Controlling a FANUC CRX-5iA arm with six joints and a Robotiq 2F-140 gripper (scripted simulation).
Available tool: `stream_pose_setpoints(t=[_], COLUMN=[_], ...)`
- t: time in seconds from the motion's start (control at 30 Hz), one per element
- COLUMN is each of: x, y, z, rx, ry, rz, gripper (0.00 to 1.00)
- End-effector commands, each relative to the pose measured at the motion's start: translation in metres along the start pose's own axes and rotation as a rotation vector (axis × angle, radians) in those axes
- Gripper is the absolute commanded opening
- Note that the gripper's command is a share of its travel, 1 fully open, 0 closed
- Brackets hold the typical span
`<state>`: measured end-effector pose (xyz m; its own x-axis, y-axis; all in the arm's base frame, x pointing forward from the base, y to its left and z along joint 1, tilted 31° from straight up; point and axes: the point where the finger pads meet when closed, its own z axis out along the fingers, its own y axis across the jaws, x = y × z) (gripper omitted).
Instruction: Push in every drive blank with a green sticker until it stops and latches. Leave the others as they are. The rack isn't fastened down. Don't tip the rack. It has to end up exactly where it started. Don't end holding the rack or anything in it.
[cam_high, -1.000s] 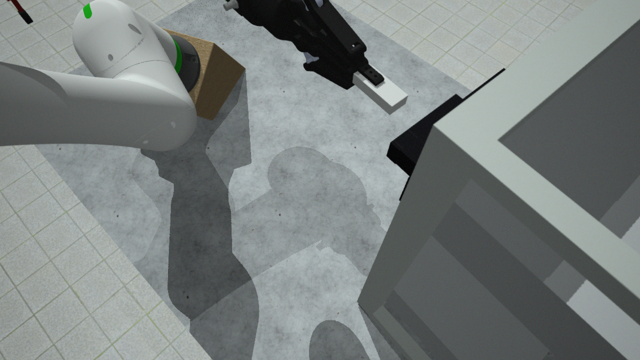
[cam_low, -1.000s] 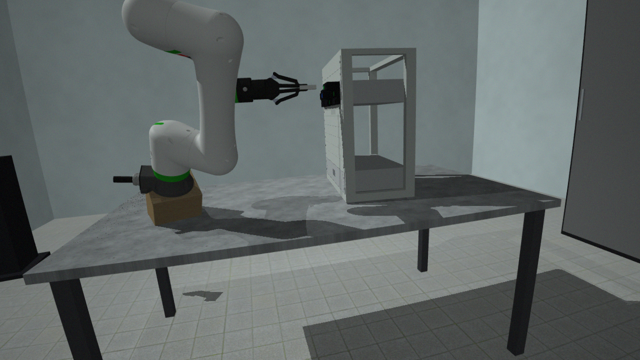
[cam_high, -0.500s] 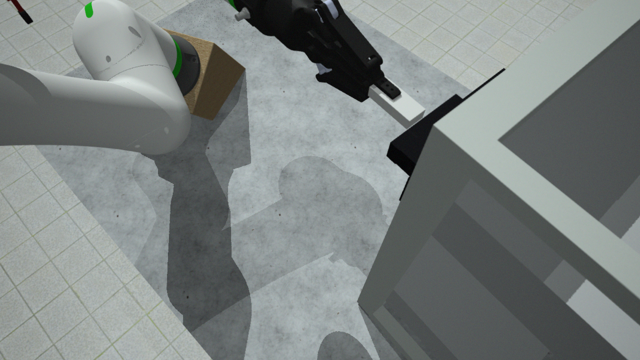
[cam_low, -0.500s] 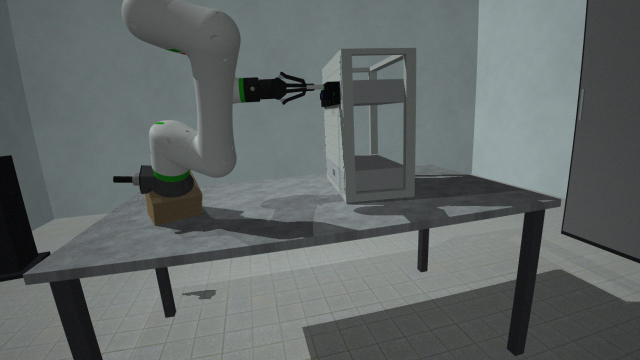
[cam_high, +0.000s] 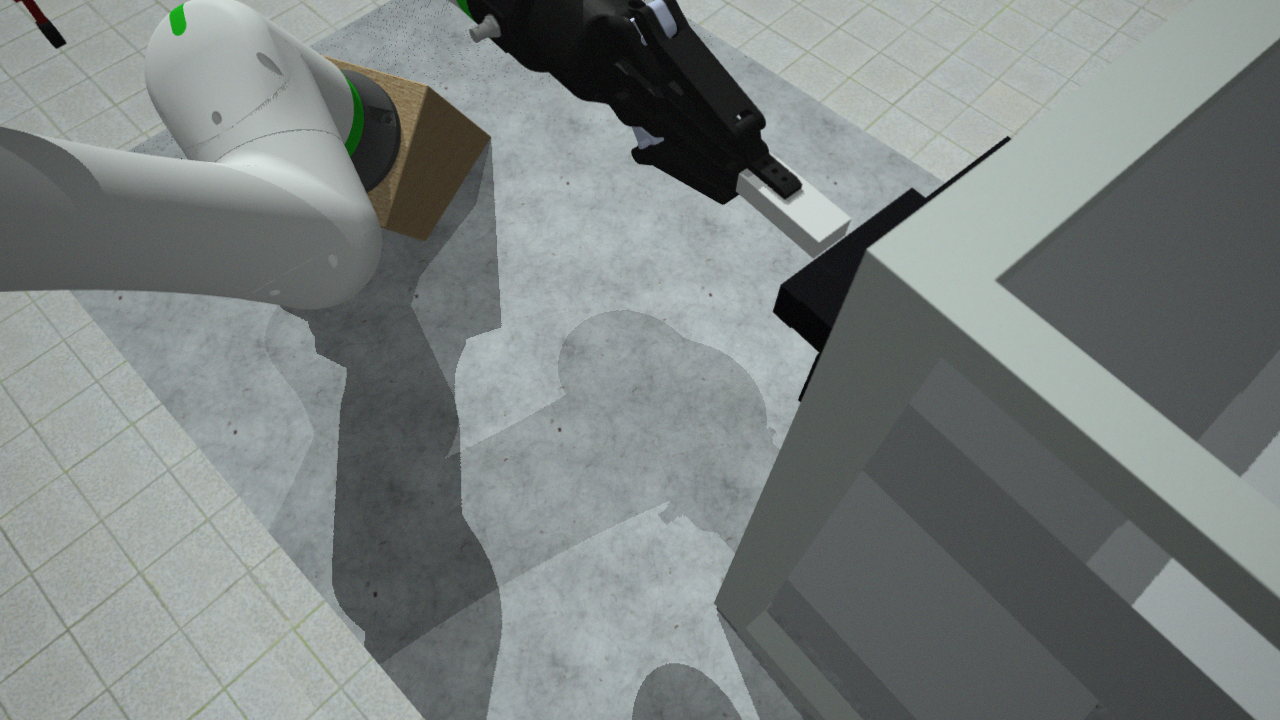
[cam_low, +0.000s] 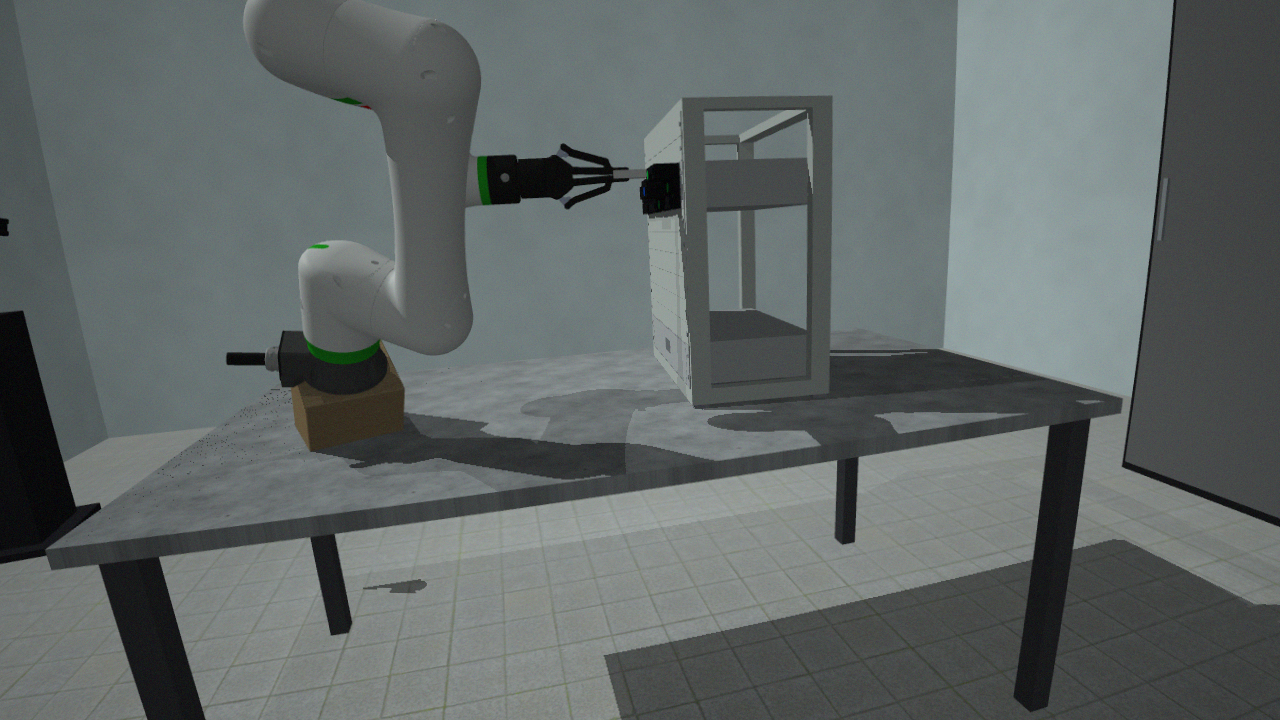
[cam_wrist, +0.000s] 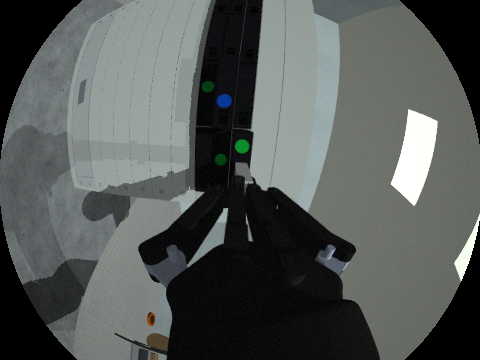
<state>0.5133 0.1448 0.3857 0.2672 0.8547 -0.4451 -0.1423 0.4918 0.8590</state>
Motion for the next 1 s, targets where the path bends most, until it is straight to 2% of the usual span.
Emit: stream_pose_setpoints(t=[0.0, 0.97], x=[0.000, 0.000], y=[0.000, 0.000], z=[0.000, 0.010], rx=[0.000, 0.000], ry=[0.000, 0.000], rz=[0.000, 0.000], gripper=[0.00, 0.00])
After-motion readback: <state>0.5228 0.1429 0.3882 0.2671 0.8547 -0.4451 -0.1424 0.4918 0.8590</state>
